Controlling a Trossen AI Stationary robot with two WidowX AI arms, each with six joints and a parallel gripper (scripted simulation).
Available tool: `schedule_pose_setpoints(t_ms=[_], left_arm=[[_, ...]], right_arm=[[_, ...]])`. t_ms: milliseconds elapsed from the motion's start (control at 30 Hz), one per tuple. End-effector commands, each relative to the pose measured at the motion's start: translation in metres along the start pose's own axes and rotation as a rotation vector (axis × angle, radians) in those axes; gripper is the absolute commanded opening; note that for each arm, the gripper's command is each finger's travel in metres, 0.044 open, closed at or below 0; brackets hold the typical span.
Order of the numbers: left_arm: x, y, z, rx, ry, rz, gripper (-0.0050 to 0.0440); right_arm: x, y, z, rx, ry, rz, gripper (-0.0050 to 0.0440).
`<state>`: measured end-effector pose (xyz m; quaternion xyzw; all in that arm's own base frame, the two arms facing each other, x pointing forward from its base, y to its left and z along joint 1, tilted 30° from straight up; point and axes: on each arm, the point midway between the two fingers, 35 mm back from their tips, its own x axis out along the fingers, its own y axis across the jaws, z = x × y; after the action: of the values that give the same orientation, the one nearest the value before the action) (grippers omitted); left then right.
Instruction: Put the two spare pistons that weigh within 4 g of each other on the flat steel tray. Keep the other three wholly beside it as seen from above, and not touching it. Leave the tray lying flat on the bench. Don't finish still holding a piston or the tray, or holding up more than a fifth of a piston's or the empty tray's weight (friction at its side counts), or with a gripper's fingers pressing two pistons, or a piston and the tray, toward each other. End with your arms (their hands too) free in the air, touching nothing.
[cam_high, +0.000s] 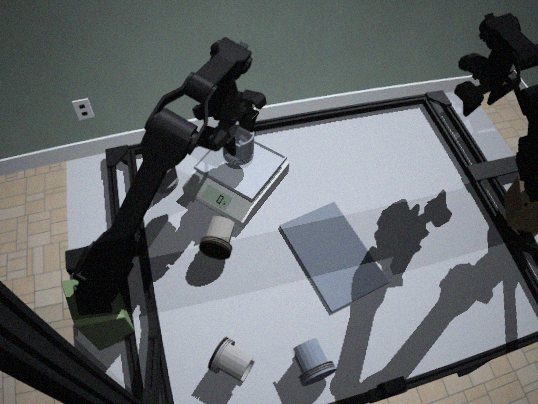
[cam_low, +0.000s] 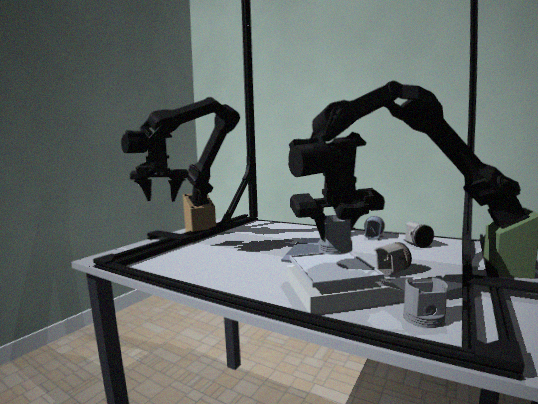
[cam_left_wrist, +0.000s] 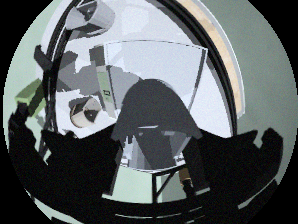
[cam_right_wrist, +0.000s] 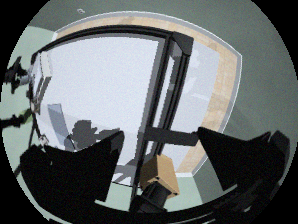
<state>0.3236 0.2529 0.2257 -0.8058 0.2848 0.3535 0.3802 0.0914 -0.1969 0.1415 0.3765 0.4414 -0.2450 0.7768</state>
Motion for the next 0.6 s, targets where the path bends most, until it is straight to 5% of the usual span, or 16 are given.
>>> schedule_pose_setpoints(t_ms=[0, 567], left_arm=[[-0.015, -0.003, -0.005, 0.012, -0.001, -0.024, 0.0158], [-0.034, -0.003, -0.01, 0.015, -0.001, -0.026, 0.0158]], right_arm=[[0.0, 0.001, 0.0, -0.003, -0.001, 0.004, 0.044], [0.0, 0.001, 0.0, -0.003, -0.001, 0.004, 0.044]])
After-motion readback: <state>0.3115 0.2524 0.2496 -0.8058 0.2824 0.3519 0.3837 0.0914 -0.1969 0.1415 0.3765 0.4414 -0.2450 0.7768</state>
